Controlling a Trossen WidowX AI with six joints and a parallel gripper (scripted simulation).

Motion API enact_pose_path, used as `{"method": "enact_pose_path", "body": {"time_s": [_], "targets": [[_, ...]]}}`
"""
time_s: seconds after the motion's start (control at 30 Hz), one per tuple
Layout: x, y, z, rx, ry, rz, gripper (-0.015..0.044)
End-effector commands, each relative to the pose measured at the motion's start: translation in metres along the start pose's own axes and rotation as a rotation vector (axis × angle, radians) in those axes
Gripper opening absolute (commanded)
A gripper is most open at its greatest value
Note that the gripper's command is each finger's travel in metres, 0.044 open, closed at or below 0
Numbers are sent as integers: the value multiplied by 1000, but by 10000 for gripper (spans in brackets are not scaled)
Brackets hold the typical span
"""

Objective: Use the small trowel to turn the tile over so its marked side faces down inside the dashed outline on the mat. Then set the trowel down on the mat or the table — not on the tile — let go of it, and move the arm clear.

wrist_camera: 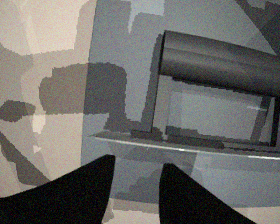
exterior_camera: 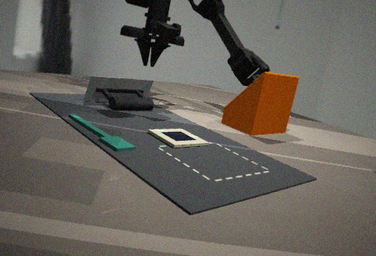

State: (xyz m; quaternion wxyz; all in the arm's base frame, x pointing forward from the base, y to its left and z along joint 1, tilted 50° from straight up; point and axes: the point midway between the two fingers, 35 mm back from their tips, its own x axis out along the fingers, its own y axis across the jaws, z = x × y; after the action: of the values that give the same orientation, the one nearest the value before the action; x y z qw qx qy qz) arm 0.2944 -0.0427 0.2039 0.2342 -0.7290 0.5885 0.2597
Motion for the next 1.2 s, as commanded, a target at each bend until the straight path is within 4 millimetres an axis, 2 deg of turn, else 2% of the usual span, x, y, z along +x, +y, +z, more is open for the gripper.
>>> {"method": "enact_pose_path", "body": {"time_s": [0.0,0.7,1.17], "targets": [[0,0,0,0,0,0,100],[29,4,3,-15,9,4,100],[43,4,-8,-14,10,4,100]]}}
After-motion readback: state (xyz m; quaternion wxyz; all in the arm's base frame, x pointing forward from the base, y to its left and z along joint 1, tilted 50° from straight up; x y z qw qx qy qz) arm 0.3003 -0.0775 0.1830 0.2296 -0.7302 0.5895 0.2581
